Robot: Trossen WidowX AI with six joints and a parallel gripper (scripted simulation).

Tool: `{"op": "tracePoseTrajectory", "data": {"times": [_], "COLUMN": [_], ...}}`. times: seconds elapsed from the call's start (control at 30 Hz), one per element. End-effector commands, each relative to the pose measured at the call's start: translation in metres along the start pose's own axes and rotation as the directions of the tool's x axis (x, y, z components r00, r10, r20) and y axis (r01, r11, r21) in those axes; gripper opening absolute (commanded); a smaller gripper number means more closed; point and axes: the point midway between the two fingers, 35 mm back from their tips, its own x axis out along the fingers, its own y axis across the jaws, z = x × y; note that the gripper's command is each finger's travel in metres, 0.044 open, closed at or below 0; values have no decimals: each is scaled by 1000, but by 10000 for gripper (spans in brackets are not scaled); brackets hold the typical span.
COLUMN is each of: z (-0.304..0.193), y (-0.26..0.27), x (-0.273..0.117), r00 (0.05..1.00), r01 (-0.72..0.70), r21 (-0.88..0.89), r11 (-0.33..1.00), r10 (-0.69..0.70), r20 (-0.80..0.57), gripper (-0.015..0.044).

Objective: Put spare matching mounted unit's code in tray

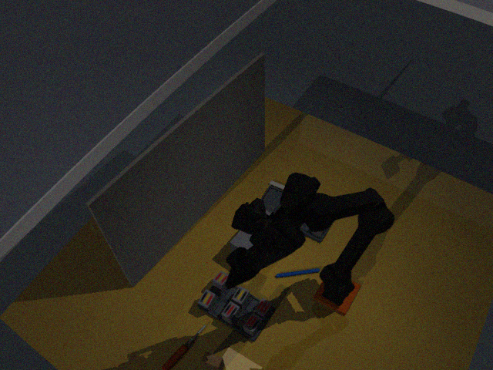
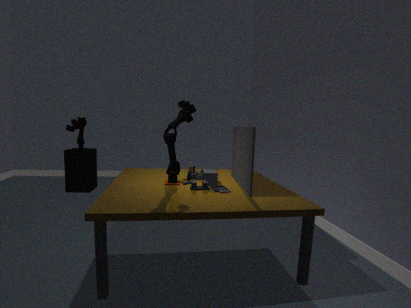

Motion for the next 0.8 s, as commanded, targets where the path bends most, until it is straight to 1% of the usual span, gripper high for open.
{"op": "tracePoseTrajectory", "data": {"times": [0.0, 0.13, 0.3, 0.5, 0.63, 0.77], "z": [22, 51, 85, 122, 135, 144], "y": [-35, -90, -153, -219, -249, -284], "x": [0, -11, -38, -96, -135, -191], "r00": [990, 939, 816, 599, 463, 260], "r01": [132, 333, 570, 799, 886, 966], "r21": [-55, -115, -117, -98, -75, -35], "r11": [990, 936, 813, 594, 458, 257], "r10": [-129, -318, -545, -768, -859, -953], "r20": [61, 129, 194, 229, 217, 157], "gripper": [440, 440, 440, 440, 440, 440]}}
